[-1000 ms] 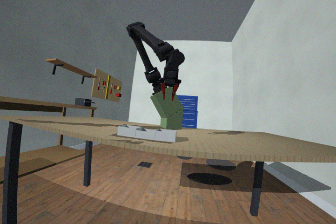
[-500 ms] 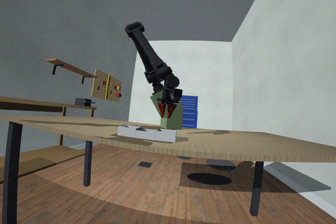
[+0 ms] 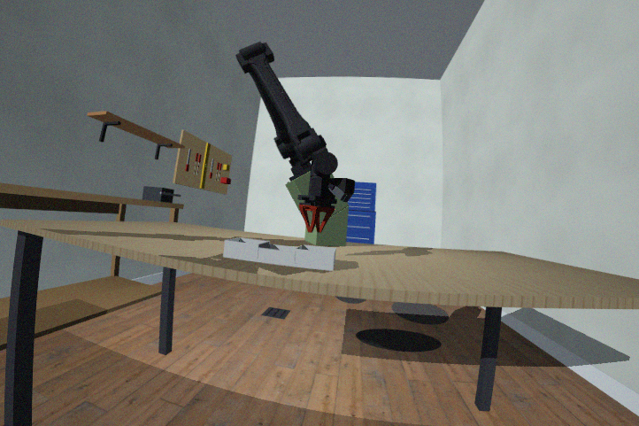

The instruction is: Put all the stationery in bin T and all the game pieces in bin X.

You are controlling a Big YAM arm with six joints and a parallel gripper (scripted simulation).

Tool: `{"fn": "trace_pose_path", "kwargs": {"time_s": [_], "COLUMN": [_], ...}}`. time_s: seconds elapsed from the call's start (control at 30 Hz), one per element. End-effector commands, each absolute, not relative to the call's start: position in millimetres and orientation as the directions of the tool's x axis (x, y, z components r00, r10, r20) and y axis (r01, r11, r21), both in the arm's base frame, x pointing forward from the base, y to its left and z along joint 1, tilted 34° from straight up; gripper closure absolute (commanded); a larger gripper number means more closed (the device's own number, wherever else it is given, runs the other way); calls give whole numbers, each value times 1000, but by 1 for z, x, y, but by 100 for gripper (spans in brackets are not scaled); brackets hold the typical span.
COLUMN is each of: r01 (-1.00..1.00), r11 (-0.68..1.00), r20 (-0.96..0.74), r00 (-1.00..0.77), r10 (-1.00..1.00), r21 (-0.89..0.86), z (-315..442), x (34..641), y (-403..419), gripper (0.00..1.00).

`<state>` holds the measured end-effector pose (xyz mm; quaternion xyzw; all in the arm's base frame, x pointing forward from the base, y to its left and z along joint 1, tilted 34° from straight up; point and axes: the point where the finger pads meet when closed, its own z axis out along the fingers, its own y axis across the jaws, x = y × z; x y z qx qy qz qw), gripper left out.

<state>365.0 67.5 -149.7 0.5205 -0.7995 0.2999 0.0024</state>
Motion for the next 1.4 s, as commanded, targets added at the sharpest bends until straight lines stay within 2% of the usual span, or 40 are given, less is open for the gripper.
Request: {"fn": "trace_pose_path", "kwargs": {"time_s": [0.0,1.37], "r01": [-869,-873], "r11": [165,172], "r20": [323,335], "r00": [-341,-348], "r10": [-883,-876], "r21": [-467,-457], "z": [-142,-145], "x": [371,366], "y": [77,70], "gripper": [61,61]}}
